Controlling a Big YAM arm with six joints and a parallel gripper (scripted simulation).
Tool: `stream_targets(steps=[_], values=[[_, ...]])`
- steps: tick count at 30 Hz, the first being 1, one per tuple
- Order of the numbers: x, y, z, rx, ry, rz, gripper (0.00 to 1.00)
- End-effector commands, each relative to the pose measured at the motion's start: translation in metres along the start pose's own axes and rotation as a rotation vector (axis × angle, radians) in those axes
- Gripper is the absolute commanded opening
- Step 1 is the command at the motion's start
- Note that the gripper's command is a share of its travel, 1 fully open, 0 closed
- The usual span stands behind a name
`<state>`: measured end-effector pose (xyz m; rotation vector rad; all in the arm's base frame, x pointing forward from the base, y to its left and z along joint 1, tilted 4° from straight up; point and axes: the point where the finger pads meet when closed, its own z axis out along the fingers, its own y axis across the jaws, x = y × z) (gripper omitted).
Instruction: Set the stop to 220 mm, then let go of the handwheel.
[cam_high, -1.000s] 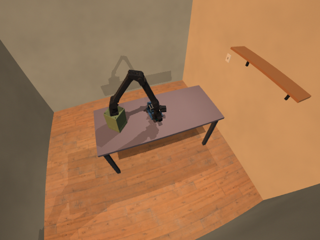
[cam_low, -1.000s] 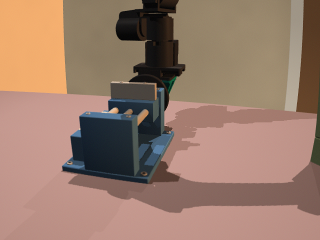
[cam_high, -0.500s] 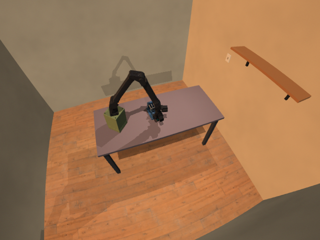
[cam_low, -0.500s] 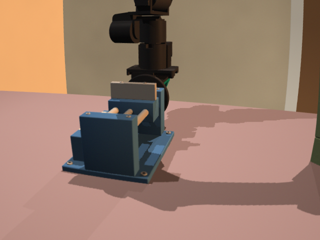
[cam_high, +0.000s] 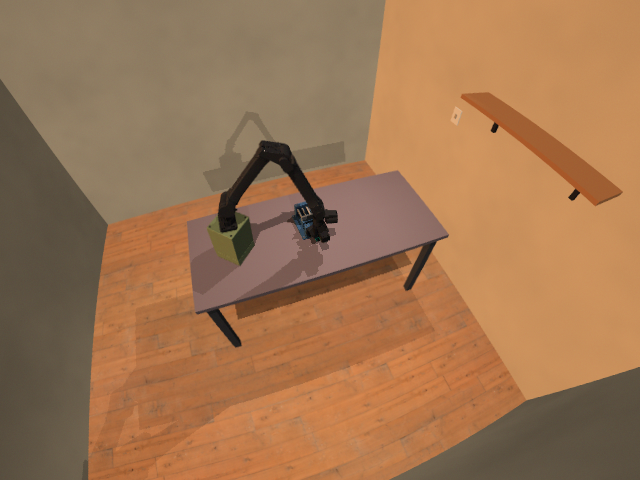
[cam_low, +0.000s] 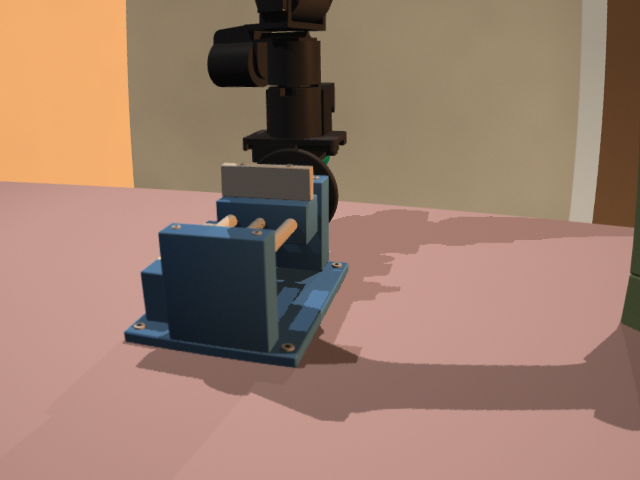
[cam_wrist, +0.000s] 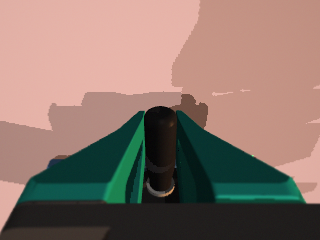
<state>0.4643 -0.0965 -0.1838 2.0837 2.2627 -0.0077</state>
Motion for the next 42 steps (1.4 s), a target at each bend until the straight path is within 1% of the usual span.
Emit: stream_targets(steps=[1, 4, 8, 11, 17, 21, 25, 27, 34, 37, 40, 42], values=[[-0.002, 0.027, 0.001, -0.037, -0.010, 0.004, 0.06], [0.000, 0.027, -0.001, -0.028, -0.007, 0.001, 0.06], [0.000, 0.032, -0.004, -0.030, -0.007, 0.001, 0.06], [0.000, 0.037, -0.006, -0.039, -0.009, 0.001, 0.06], [0.000, 0.039, -0.006, -0.043, -0.010, 0.001, 0.06], [0.000, 0.039, -0.007, -0.032, -0.007, 0.001, 0.06], [0.000, 0.045, -0.009, -0.036, -0.007, 0.001, 0.06], [0.000, 0.051, -0.012, -0.046, -0.010, 0.001, 0.06], [-0.001, 0.054, -0.013, -0.054, -0.011, 0.002, 0.06], [-0.001, 0.057, -0.020, -0.059, -0.012, 0.002, 0.06], [-0.004, 0.066, -0.036, -0.082, -0.018, 0.003, 0.06], [-0.003, 0.065, -0.039, -0.075, -0.016, 0.003, 0.06]])
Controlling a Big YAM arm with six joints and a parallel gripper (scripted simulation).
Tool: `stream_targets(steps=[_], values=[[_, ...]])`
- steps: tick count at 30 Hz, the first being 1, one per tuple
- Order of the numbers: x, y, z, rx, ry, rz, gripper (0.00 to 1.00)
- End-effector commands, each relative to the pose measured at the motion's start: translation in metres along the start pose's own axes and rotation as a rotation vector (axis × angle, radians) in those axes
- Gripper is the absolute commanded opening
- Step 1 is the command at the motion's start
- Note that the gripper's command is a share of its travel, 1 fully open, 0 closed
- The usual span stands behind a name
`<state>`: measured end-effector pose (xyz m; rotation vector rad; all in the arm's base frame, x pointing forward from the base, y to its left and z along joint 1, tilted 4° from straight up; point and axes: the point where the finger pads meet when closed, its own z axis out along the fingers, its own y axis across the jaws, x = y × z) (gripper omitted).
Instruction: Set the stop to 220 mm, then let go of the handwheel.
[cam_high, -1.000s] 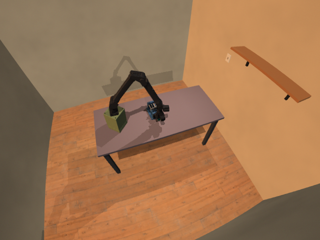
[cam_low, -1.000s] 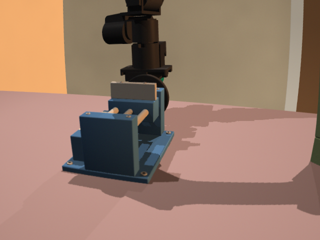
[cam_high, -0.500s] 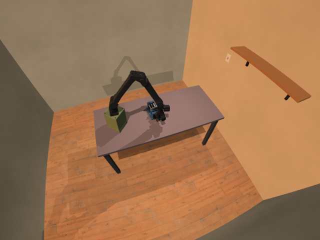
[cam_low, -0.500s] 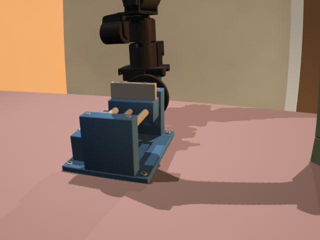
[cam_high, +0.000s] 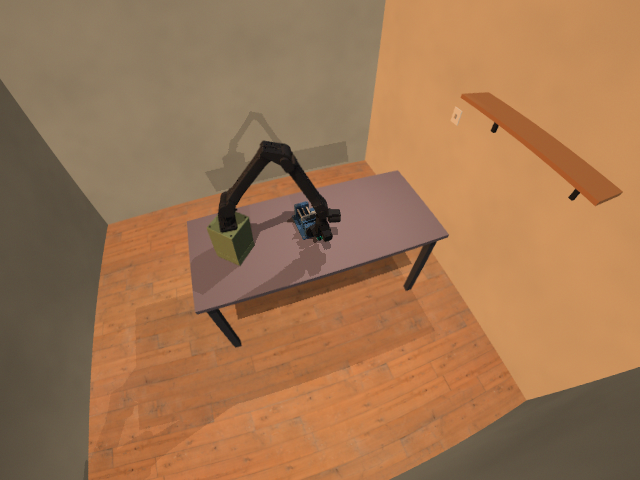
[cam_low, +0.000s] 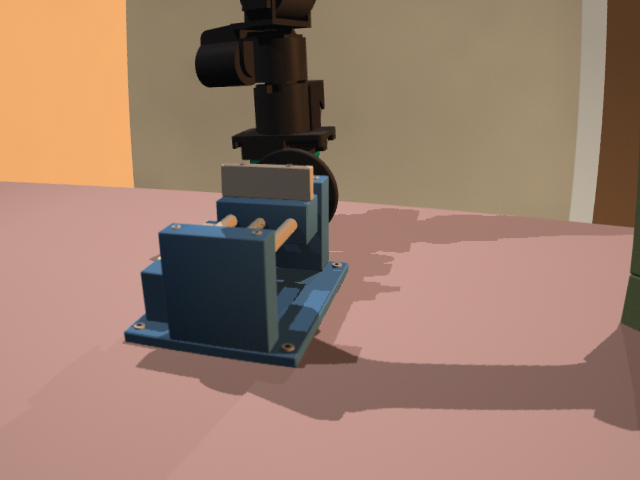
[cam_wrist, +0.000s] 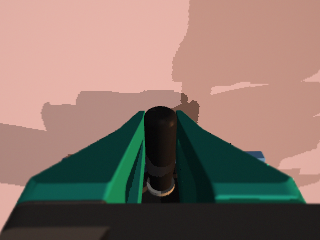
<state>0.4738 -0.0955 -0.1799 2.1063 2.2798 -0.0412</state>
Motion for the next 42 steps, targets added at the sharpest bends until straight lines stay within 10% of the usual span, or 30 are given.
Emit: stream_targets(steps=[1, 42], values=[[-0.003, 0.055, -0.038, -0.111, -0.022, 0.000, 0.06], [-0.004, 0.069, -0.075, -0.133, -0.028, 0.001, 0.06]])
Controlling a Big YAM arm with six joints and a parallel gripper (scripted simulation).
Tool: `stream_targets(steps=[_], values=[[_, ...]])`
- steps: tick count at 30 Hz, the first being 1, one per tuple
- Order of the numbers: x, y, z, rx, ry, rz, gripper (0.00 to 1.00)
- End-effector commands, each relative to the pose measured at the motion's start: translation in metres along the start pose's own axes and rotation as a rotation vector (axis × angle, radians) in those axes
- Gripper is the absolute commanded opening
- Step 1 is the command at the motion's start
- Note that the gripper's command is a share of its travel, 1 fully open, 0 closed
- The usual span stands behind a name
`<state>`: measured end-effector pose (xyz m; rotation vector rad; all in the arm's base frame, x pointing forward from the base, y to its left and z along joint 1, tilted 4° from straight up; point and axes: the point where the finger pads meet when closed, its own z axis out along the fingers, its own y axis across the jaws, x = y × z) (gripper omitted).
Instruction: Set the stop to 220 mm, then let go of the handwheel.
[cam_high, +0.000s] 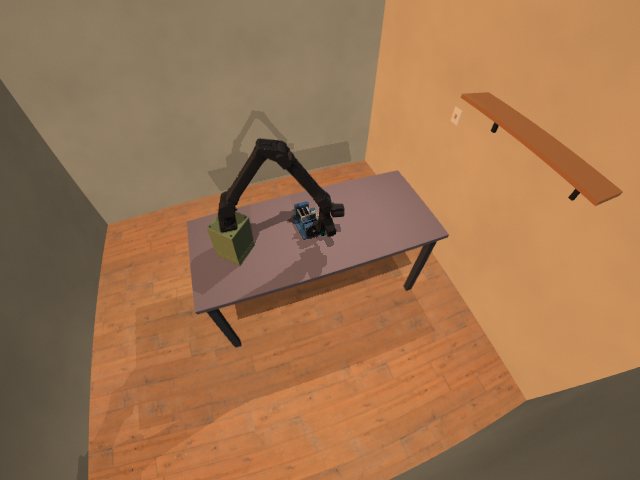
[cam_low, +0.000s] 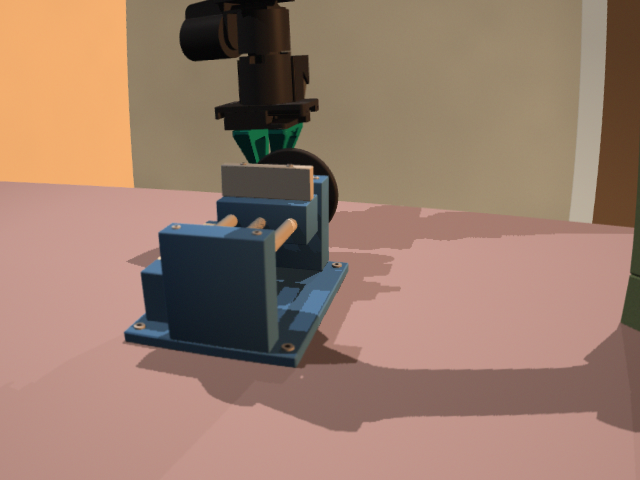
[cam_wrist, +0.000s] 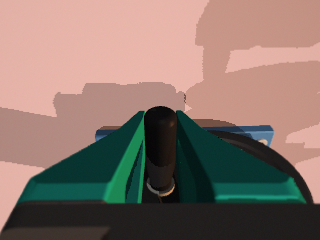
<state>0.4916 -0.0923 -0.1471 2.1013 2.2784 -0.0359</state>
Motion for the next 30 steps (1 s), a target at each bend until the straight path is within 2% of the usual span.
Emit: stream_targets(steps=[1, 4, 5, 6, 7, 12, 14, 15, 16, 19, 21, 30], values=[[-0.004, 0.051, -0.042, -0.128, -0.027, 0.003, 0.06], [-0.004, 0.047, -0.045, -0.121, -0.025, 0.003, 0.06], [-0.002, 0.039, -0.044, -0.106, -0.022, 0.002, 0.06], [0.003, 0.020, -0.039, -0.068, -0.013, -0.001, 0.06], [0.003, 0.017, -0.042, -0.066, -0.012, -0.003, 0.06], [-0.003, 0.006, -0.055, -0.065, -0.012, -0.003, 0.06], [-0.007, 0.026, -0.067, -0.104, -0.022, -0.006, 0.06], [-0.006, 0.027, -0.067, -0.104, -0.022, -0.009, 0.06], [-0.006, 0.031, -0.067, -0.122, -0.027, -0.008, 0.06], [-0.007, 0.031, -0.068, -0.126, -0.028, -0.008, 0.06], [-0.005, 0.006, -0.057, -0.088, -0.019, -0.007, 0.06], [-0.009, -0.028, -0.060, -0.074, -0.018, 0.002, 0.06]])
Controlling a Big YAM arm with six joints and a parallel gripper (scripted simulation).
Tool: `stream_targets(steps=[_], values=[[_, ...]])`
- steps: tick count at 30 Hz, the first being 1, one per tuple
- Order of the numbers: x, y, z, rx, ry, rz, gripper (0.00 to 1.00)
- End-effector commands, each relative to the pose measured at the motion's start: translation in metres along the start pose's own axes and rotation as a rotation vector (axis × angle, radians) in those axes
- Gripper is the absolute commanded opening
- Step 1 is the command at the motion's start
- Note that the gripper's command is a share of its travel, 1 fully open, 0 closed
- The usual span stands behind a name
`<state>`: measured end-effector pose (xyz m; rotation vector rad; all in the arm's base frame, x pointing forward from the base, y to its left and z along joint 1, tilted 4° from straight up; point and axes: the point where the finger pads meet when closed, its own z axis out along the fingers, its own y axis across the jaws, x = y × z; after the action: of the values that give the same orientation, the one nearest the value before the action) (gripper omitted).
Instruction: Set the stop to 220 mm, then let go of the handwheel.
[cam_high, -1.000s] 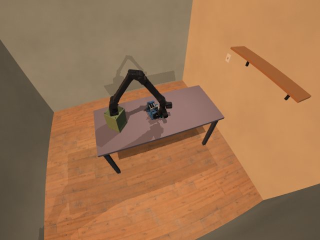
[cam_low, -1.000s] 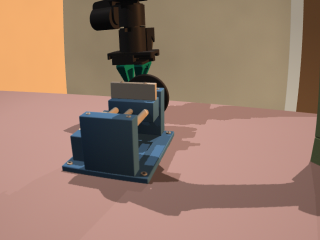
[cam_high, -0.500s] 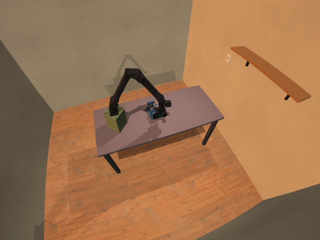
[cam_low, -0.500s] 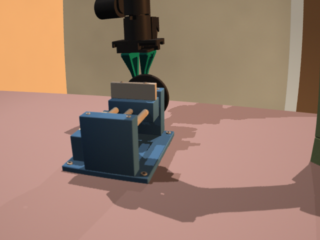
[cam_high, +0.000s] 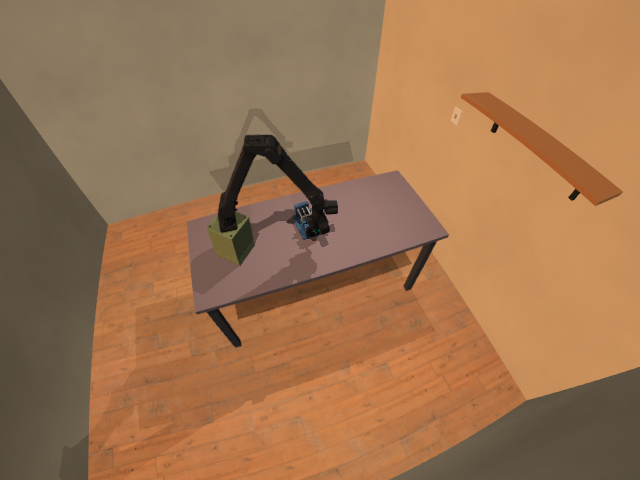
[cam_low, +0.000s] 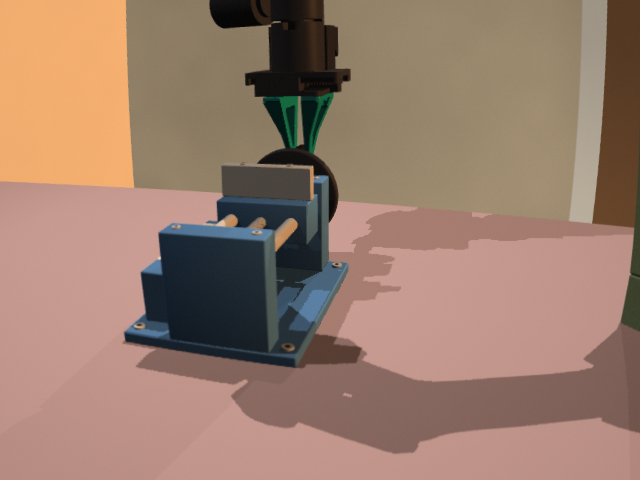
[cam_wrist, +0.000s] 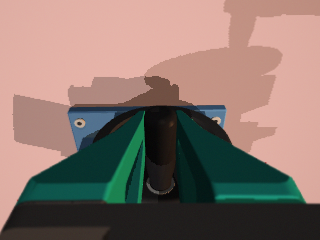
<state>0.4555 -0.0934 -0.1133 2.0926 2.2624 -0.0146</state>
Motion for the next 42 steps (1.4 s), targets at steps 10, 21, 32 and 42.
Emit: stream_targets(steps=[10, 21, 32, 42], values=[[-0.010, 0.003, -0.021, -0.062, -0.017, -0.001, 0.06], [-0.009, -0.020, -0.011, -0.038, -0.015, -0.002, 0.06], [-0.008, -0.031, 0.007, -0.024, -0.011, -0.002, 0.06], [-0.007, -0.036, 0.014, -0.017, -0.009, -0.003, 0.06]])
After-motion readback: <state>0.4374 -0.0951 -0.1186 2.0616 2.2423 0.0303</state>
